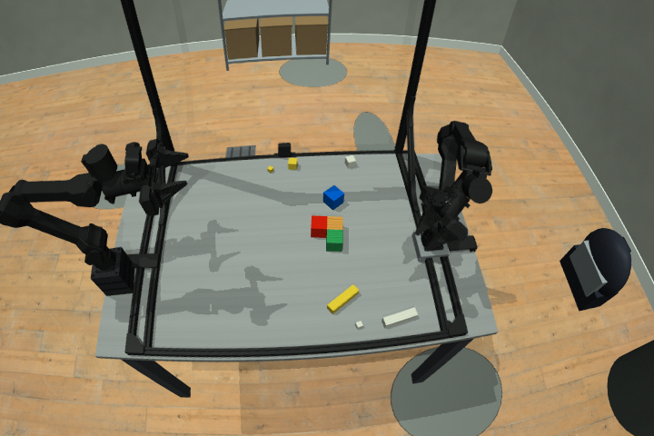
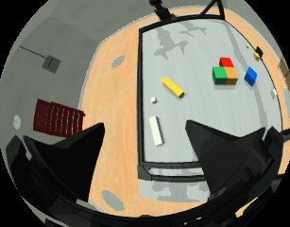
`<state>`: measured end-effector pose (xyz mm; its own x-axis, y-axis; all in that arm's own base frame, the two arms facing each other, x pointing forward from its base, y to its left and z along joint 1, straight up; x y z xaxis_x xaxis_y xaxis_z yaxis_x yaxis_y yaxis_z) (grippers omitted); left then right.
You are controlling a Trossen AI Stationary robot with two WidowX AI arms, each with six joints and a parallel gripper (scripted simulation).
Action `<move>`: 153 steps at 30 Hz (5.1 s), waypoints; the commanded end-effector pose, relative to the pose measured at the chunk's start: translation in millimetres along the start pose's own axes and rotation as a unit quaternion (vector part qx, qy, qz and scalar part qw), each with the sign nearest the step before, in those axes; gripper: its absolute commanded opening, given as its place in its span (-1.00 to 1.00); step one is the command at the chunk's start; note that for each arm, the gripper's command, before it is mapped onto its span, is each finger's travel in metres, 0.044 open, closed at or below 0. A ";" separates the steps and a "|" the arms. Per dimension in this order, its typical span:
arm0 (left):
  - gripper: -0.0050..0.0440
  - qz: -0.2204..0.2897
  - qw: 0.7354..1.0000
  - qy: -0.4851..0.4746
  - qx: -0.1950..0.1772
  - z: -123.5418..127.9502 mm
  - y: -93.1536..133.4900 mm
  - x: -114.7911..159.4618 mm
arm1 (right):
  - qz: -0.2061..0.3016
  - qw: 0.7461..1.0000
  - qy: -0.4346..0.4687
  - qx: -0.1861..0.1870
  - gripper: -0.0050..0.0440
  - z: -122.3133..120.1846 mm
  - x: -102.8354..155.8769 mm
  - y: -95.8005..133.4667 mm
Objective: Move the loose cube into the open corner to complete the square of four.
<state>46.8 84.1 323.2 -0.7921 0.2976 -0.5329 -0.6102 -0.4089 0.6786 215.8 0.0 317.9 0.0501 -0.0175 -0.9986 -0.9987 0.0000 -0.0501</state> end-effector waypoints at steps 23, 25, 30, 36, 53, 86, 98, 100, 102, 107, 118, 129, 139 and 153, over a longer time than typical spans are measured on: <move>0.68 0.000 1.000 0.002 0.002 0.5 -0.5 -0.3 | 0.000 1.000 0.000 0.000 0.84 -0.6 -0.3 0.2; 0.68 -0.001 1.000 0.006 0.005 1.2 -1.4 -0.9 | 0.000 1.000 0.000 0.000 0.84 -1.6 -0.7 0.6; 0.68 -0.004 0.999 0.025 0.025 5.1 -6.6 -4.4 | 0.001 1.000 0.002 0.000 0.84 -7.3 -3.0 2.9; 0.68 -0.006 0.997 0.053 0.053 10.2 -15.1 -10.4 | 0.002 1.000 0.003 0.000 0.84 -15.4 -6.5 6.7; 0.68 0.075 0.947 0.215 0.228 5.8 -90.3 -81.5 | 0.012 1.000 0.011 0.001 0.84 -60.1 -30.8 47.7; 0.68 0.369 0.840 0.362 0.168 -283.1 -144.8 -204.4 | 0.024 1.000 0.002 0.000 0.84 -48.1 -67.1 146.7; 0.68 0.378 0.836 0.374 0.135 -328.6 -134.2 -197.3 | 0.024 1.000 0.000 0.000 0.84 -39.0 -69.2 153.2; 0.68 0.378 0.836 0.374 0.135 -329.3 -134.0 -197.2 | 0.024 1.000 0.000 0.000 0.84 -38.9 -69.3 153.3; 0.68 0.378 0.836 0.374 0.135 -329.3 -134.0 -197.2 | 0.024 1.000 0.000 0.000 0.84 -38.9 -69.3 153.3; 0.68 0.378 0.836 0.374 0.134 -332.4 -137.5 -194.7 | 0.024 1.000 0.000 0.000 0.84 -38.9 -69.3 153.3; 0.68 0.378 0.837 0.373 0.134 -340.0 -147.2 -188.1 | 0.024 1.000 0.000 0.000 0.84 -38.9 -69.3 153.3; 0.68 0.378 0.837 0.373 0.134 -348.5 -158.5 -179.7 | 0.024 1.000 0.000 0.000 0.84 -38.9 -69.3 153.3; 0.68 0.378 0.837 0.372 0.134 -355.1 -167.3 -172.5 | 0.024 1.000 0.000 0.000 0.84 -38.9 -69.3 153.3; 0.68 0.378 0.837 0.372 0.134 -361.6 -176.4 -164.3 | 0.024 1.000 0.000 0.000 0.84 -38.9 -69.3 153.3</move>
<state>291.8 -205.8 113.7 -0.7870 -0.6169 0.0017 -0.0081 0.0130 0.9999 59.4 -38.2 380.1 0.0015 -0.0213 -0.9998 -1.0000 0.0033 -0.0016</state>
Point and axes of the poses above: on each arm, the point midway between the two fingers, 35 mm back from their tips, its own y axis back along the fingers, its own z axis across the jaws, x = y × z, the point moved 10 cm from there along y, back along the fingers, and after that the axes turned 1 degree about y, right-handed, at the moved point
